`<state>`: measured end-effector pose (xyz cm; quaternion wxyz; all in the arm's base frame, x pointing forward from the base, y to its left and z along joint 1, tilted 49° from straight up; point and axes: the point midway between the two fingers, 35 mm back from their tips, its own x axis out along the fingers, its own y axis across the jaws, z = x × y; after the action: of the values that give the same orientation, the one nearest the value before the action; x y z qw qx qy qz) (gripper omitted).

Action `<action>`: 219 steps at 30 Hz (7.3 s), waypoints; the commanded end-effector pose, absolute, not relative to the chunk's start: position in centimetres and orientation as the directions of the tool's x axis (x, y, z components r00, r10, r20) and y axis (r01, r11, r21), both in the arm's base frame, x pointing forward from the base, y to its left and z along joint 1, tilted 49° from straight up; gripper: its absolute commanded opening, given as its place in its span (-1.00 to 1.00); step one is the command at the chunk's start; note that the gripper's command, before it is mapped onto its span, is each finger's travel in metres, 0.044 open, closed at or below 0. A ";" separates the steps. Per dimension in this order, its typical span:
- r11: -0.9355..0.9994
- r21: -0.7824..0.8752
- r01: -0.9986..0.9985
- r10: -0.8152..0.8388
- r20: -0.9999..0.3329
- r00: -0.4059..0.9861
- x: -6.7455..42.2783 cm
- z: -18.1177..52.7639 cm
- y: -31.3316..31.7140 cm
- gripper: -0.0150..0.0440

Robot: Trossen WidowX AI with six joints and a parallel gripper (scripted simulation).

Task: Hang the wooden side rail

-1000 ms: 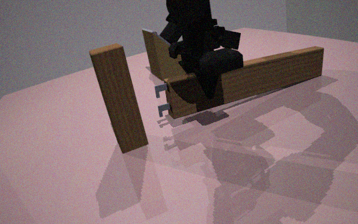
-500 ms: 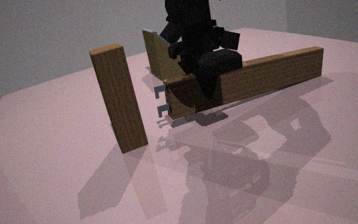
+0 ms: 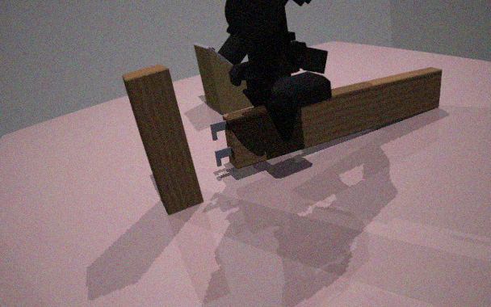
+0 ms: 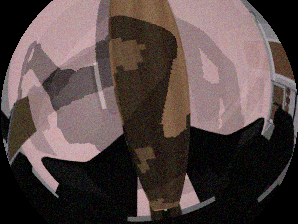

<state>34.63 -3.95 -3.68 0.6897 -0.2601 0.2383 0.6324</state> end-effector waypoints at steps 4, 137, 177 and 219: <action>0.071 -0.062 -0.996 0.744 -0.661 0.094 34.7 -3.6 -4.5 -0.49; 0.071 -0.062 -0.996 0.744 -0.662 0.094 34.7 -4.6 -5.4 -0.49; 0.071 -0.062 -0.996 0.743 -0.662 0.094 34.7 -5.0 -5.6 -0.49; 0.071 -0.062 -0.996 0.743 -0.662 0.094 34.7 -5.3 -5.9 -0.49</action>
<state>34.60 -5.48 -5.32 0.6895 -0.2598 0.2393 0.6323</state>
